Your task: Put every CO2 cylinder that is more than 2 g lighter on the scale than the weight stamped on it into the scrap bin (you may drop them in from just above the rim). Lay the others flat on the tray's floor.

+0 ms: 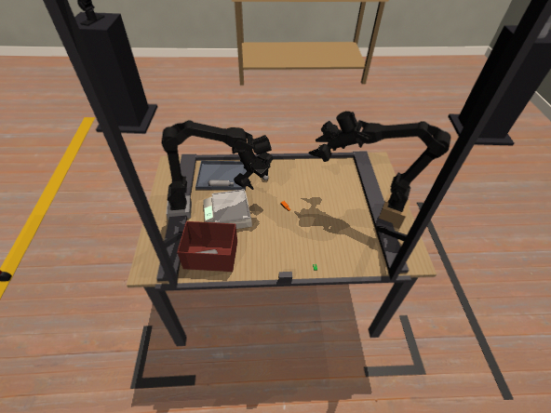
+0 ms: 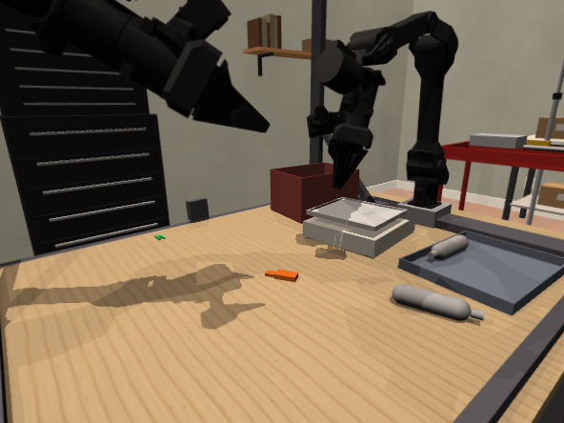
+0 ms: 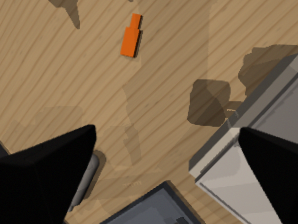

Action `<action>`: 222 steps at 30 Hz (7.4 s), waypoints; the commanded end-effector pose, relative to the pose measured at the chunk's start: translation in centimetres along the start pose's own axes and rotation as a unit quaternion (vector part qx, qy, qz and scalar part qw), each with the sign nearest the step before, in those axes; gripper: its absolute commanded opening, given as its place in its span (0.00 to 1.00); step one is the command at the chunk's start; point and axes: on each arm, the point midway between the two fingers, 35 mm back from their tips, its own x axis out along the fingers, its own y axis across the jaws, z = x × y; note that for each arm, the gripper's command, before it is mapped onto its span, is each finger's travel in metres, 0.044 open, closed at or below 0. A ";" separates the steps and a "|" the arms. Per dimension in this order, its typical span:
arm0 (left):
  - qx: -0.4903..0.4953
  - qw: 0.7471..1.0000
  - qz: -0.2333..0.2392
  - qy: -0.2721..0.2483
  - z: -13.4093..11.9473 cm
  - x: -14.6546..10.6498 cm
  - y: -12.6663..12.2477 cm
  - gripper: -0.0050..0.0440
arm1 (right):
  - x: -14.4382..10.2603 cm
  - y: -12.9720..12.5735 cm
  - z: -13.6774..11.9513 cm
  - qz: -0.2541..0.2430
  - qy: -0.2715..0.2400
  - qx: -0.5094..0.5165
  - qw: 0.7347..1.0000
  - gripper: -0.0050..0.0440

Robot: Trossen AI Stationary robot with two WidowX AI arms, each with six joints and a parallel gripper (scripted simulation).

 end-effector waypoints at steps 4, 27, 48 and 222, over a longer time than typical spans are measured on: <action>-0.184 0.982 0.030 0.005 -2.6 1.7 4.4 1.00 | -0.5 -0.2 0.7 -0.002 -0.013 0.000 1.000 1.00; -0.601 0.794 0.092 0.007 -13.6 5.9 12.3 1.00 | -0.4 -0.2 0.7 -0.002 -0.012 0.000 1.000 1.00; -0.693 0.716 0.078 0.022 -14.4 6.6 13.1 0.62 | -0.4 -0.2 0.7 -0.002 -0.012 0.000 1.000 1.00; -0.928 0.372 -0.016 -0.003 -4.7 -4.2 -11.0 0.00 | 7.8 18.4 -0.5 0.026 0.156 0.983 0.098 1.00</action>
